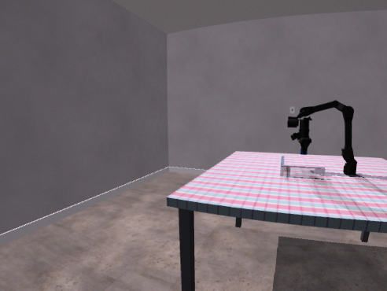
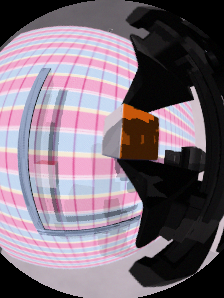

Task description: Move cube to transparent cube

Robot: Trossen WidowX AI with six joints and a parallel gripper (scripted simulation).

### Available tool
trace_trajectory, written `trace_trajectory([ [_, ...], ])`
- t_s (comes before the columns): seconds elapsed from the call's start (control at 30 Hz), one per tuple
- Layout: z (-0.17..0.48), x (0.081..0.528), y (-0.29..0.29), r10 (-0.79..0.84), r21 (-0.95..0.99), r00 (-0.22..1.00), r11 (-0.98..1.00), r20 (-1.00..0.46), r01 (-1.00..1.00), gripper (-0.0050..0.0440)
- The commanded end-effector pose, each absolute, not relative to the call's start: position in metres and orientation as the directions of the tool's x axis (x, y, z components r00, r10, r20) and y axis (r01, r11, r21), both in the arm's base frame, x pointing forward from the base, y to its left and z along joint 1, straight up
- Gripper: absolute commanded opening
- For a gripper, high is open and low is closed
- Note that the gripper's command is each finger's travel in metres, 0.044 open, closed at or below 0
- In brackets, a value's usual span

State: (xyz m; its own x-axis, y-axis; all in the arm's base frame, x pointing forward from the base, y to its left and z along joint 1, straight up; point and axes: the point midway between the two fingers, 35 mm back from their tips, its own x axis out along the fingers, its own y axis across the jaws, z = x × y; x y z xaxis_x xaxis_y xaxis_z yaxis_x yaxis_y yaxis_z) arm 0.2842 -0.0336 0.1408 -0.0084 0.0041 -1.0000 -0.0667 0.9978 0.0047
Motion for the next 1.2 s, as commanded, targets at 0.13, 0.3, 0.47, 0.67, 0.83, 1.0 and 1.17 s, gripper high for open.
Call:
trace_trajectory([
  [0.13, 0.177, 0.280, -0.033, -0.003, -0.004, 0.023, 0.998, -1.000, -0.065, 0.0000],
  [0.3, 0.170, 0.279, -0.035, -0.003, -0.006, 0.023, 0.990, -1.000, -0.141, 0.0000],
  [0.47, 0.153, 0.277, -0.037, -0.003, -0.010, 0.023, 0.952, -1.000, -0.306, 0.0000],
  [0.67, 0.139, 0.274, -0.039, -0.003, -0.013, 0.023, 0.901, -1.000, -0.433, 0.0000],
  [0.83, 0.132, 0.272, -0.040, -0.003, -0.014, 0.023, 0.866, -1.000, -0.500, 0.0000],
  [1.0, 0.132, 0.272, -0.040, -0.003, -0.014, 0.023, 0.866, -1.000, -0.500, 0.0000],
  [1.17, 0.132, 0.272, -0.040, -0.003, -0.014, 0.023, 0.866, -1.000, -0.500, 0.0000],
])
